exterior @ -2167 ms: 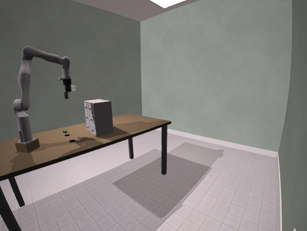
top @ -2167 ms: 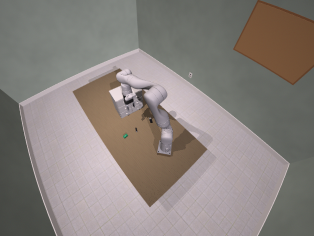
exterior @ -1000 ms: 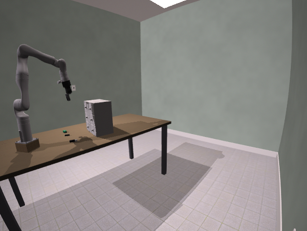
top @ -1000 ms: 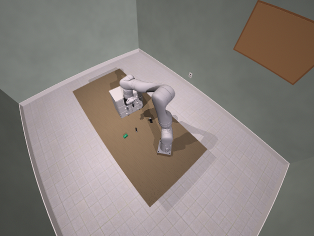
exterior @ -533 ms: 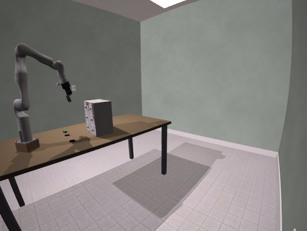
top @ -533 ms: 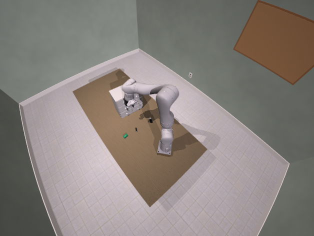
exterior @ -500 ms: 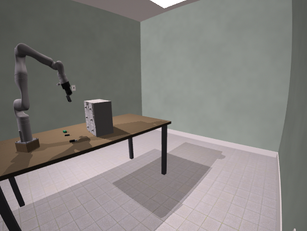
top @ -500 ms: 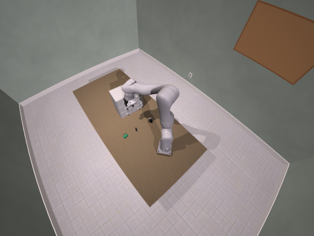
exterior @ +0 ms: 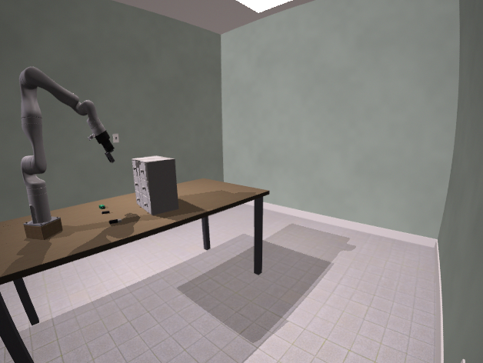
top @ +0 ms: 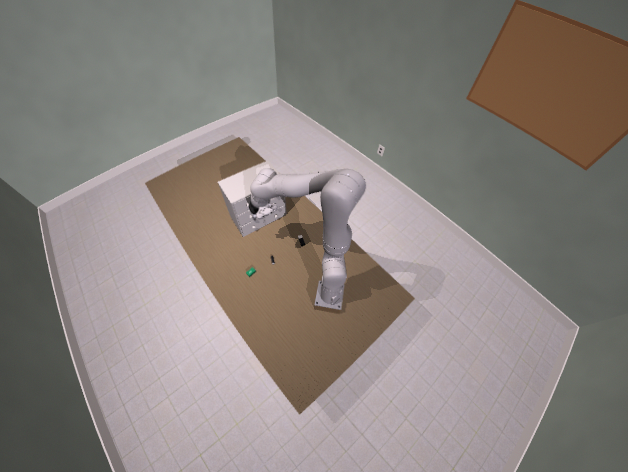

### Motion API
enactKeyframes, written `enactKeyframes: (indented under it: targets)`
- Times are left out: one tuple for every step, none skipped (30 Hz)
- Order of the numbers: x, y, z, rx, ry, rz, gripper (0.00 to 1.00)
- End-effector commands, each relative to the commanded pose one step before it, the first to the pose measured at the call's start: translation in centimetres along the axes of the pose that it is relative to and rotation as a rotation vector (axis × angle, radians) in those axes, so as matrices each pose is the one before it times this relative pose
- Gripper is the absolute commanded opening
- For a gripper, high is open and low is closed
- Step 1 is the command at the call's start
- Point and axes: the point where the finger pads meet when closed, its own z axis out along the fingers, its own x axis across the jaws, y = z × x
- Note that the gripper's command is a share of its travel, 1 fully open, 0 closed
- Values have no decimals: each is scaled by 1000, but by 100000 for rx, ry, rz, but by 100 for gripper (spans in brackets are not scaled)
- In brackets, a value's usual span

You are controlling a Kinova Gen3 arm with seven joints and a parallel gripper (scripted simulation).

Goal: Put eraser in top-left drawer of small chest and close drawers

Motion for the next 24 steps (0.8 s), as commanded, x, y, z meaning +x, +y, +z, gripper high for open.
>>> enactKeyframes:
  targets:
    - [118,-172,50,-1257,441,-136,100]
    - [21,13,126,-957,74,-27,100]
    - [-6,18,122,-872,-22,8,100]
    - [-21,21,118,-818,-73,27,100]
    - [-10,17,115,-816,-35,13,100]
    - [1,12,112,-812,4,-1,100]
    - [13,8,109,-807,44,-14,100]
    - [24,2,106,-801,84,-28,100]
    - [-8,11,102,-726,-27,9,100]
    - [-24,16,99,-682,-83,26,100]
    - [-15,12,97,-677,-50,16,100]
    - [-5,8,94,-672,-17,6,100]
    - [5,4,92,-665,16,-4,100]
    - [15,-1,89,-657,49,-14,100]
    - [24,-6,87,-647,83,-24,100]
    - [0,0,0,0,0,0,100]
    - [0,0,0,0,0,0,100]
    - [9,-1,84,-612,31,-9,100]
    - [-29,15,81,-558,-97,27,100]
    - [-21,11,79,-553,-71,19,100]
    - [-13,8,77,-546,-45,12,100]
    - [-5,4,75,-539,-19,5,100]
    - [2,1,74,-530,8,-1,100]
    - [10,-4,72,-521,34,-8,100]
